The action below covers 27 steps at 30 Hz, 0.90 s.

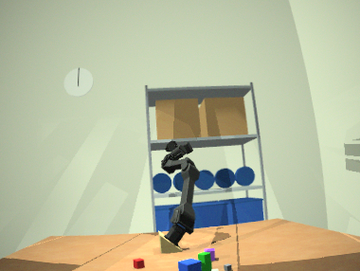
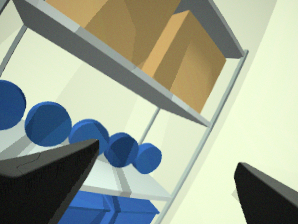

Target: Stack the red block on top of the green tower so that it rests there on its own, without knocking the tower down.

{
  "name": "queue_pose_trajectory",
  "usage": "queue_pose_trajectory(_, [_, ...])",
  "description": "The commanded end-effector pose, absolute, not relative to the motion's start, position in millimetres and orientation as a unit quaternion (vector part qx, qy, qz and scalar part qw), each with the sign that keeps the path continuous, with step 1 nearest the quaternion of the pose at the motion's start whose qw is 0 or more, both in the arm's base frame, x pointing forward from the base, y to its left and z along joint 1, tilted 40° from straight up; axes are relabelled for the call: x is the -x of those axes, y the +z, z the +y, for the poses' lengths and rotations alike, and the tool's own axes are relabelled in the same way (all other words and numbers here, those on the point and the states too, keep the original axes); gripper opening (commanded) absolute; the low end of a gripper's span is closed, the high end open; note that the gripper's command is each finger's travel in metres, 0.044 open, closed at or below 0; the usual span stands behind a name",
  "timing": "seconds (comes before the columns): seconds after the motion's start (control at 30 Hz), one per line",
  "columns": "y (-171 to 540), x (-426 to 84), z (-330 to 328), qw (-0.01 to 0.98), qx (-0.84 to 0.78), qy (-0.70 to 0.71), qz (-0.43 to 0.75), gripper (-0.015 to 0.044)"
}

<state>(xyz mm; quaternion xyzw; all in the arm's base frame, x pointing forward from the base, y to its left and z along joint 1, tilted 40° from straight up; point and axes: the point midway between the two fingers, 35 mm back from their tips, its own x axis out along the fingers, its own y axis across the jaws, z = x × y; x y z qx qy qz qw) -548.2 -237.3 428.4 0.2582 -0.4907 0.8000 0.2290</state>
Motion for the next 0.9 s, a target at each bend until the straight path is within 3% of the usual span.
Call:
queue_pose_trajectory(0.0, [427.4, 547.8, -240.1, 0.225, -0.258, 0.8, -0.492, 0.0426])
queue_pose_trajectory(0.4, [347.3, 484.2, -418.5, -0.041, -0.268, 0.762, -0.588, 0.044])
queue_pose_trajectory(0.87, [220.7, 308.5, -562.3, -0.358, -0.285, 0.608, -0.65, 0.044])
